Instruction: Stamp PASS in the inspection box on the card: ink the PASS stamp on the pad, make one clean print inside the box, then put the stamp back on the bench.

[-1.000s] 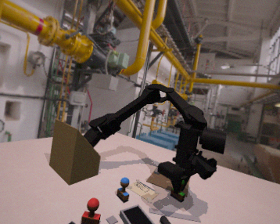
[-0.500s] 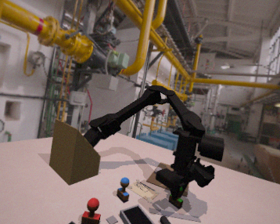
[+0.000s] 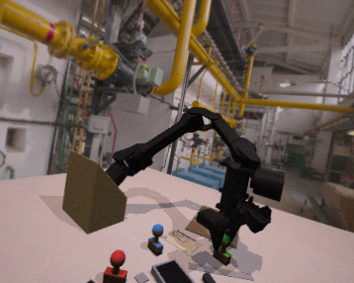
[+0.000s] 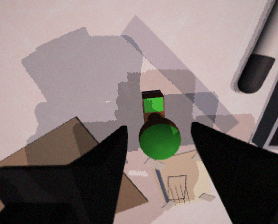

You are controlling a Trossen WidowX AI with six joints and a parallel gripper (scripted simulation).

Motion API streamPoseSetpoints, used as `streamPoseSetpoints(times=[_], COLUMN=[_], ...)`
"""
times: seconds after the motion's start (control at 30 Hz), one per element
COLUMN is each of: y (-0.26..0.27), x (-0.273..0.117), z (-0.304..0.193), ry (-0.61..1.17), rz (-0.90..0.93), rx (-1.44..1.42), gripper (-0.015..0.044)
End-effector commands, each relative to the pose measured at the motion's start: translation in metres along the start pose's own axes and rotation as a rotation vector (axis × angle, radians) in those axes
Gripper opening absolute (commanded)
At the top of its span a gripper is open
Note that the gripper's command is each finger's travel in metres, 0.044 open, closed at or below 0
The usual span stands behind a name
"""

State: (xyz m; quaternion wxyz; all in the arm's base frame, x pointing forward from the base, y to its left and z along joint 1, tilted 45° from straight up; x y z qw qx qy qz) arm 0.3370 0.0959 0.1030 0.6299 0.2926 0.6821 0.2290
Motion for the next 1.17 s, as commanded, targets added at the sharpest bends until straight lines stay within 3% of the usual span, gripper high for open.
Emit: streamPoseSetpoints(times=[0.0,0.1,0.17,1.13], y=[-0.002,-0.003,-0.003,-0.003], x=[-0.048,-0.096,-0.107,-0.107], z=[0.007,0.002,0.000,0.000], ry=[-0.023,-0.021,-0.020,-0.021], rz=[-0.002,0.002,0.004,0.008], rx=[-0.002,0.001,0.001,0.005], gripper=[0.0265,0.0265,0.0265,0.0265])
Point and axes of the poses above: the point midway between the two fingers, 35 mm back from their tips, its own x axis out along the fingers, its own y axis across the jaws, z = x × y, the point moved 6 cm from there along -x, back along the fingers, and after that the axes turned 3 degrees about -x, right-handed, at the moved point
